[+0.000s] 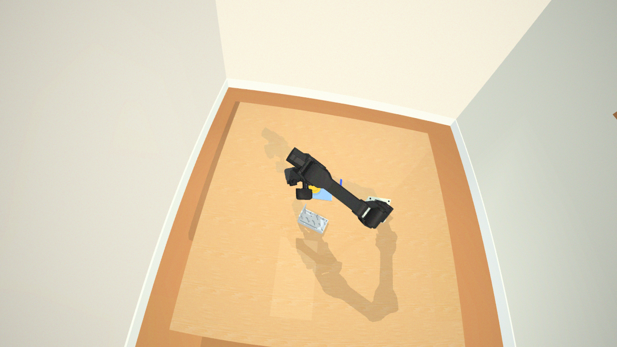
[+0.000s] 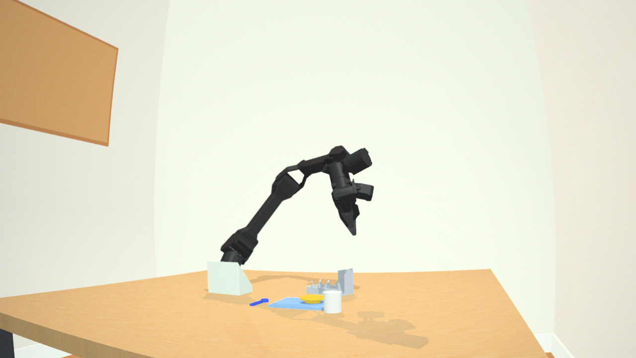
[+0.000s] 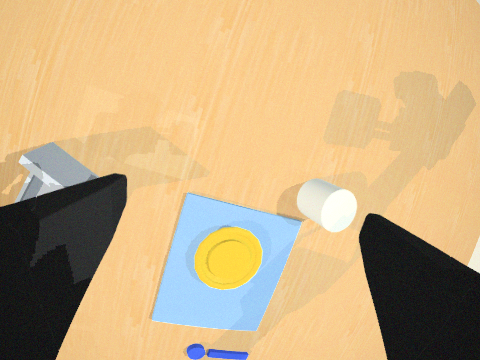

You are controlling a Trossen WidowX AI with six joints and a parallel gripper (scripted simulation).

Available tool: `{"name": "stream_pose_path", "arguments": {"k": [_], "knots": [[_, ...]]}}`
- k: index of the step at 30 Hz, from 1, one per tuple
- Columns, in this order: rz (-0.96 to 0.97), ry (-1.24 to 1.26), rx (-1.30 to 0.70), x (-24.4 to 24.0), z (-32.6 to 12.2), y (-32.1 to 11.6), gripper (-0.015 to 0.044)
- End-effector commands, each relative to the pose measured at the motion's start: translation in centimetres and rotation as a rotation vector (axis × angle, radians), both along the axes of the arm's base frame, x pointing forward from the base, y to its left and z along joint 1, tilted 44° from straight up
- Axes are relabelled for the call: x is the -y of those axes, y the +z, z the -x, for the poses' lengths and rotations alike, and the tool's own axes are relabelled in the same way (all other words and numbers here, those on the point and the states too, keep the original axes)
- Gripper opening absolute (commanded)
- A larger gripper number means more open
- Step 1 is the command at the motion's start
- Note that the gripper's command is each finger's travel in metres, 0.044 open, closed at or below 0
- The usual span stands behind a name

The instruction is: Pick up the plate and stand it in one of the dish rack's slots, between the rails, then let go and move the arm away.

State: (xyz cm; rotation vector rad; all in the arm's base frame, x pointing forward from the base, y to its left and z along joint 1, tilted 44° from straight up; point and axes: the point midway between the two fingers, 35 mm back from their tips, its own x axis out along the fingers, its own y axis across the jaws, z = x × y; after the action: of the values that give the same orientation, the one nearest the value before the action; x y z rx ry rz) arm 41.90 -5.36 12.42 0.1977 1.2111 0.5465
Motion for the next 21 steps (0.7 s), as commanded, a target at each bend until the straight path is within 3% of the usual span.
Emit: {"name": "stream_pose_path", "arguments": {"k": [1,10,14,21], "knots": [[-0.029,0.020,-0.099,2.1,1.9,-2.3,0.0400],[-0.194,0.069,-0.322,6.1,7.7,-6.6,0.0400],[-0.211,0.072,-0.336,6.3,8.1,-6.8,0.0400],[-0.210,0.072,-0.333,1.0,7.6,-12.7,0.0400]]}}
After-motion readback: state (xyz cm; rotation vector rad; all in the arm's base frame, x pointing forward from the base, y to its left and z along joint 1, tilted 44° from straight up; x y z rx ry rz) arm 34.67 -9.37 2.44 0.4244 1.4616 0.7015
